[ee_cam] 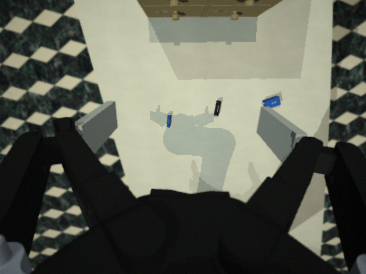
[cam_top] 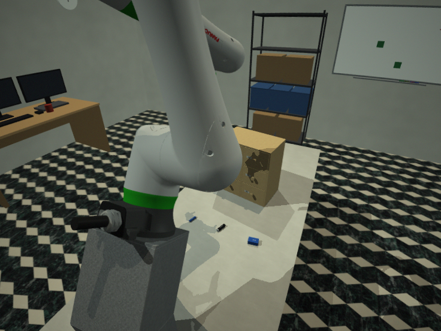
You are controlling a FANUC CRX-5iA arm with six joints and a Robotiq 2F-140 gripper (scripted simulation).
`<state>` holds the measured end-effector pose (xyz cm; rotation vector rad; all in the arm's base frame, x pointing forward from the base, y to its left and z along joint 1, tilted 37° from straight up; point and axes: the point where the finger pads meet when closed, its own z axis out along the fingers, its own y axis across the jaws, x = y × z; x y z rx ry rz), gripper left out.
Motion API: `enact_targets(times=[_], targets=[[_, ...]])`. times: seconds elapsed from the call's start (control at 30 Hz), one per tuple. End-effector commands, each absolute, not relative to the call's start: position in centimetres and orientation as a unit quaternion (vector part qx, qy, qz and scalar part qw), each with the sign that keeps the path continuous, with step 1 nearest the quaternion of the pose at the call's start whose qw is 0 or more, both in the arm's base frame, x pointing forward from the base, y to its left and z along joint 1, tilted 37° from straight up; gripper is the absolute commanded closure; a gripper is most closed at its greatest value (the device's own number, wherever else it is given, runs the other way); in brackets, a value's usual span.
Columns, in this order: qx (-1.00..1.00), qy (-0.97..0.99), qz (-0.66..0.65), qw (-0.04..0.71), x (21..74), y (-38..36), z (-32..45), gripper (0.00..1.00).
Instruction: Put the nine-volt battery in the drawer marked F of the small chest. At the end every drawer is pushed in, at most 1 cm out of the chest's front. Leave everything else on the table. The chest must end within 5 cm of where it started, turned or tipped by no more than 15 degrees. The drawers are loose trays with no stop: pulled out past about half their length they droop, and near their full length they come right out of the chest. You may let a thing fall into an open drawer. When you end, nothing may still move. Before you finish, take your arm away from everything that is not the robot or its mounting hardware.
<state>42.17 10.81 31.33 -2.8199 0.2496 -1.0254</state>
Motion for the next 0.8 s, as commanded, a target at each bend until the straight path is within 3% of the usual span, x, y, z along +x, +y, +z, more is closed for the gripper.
enact_targets(times=[0.0,0.33,0.77], targets=[[-0.909,0.130,-0.394,0.044,45.2,8.1,34.3,0.00],[-0.832,0.203,-0.516,0.013,49.9,3.6,41.8,0.00],[-0.719,0.216,-0.661,0.004,53.3,3.6,50.2,0.00]])
